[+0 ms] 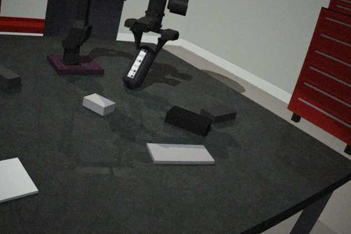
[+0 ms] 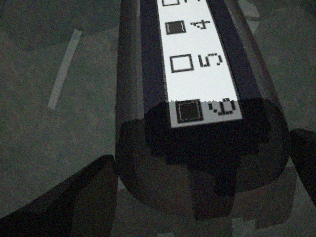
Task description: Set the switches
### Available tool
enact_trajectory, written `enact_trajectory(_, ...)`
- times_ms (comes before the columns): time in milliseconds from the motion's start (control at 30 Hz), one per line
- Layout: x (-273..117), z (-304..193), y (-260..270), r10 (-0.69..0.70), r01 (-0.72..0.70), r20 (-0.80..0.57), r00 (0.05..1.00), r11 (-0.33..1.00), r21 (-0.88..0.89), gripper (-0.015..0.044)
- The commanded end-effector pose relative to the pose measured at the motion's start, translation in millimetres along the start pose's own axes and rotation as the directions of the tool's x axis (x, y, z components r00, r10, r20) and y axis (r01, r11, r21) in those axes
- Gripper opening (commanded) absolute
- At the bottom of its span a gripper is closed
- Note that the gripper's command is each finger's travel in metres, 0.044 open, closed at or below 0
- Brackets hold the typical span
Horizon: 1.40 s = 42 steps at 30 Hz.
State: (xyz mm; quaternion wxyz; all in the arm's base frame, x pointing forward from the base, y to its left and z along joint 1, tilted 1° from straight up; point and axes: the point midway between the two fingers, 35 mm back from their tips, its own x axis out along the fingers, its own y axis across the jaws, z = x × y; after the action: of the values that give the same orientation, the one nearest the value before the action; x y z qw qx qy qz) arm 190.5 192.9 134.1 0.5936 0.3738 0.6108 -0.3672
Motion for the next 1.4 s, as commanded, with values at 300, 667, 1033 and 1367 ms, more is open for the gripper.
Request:
enact_trajectory(300,-5,12,1,0.006,-0.006,0.008,1.0,1.0,0.001,0.0336)
enact_trajectory(667,-8,20,0,0.006,-0.006,0.009,1.0,1.0,0.001,0.0336)
enact_trajectory(1033,-11,28,0,0.006,-0.006,0.009,1.0,1.0,0.001,0.0336)
enact_trajectory(1367,-12,36,0,0.006,-0.006,0.01,1.0,1.0,0.001,0.0336)
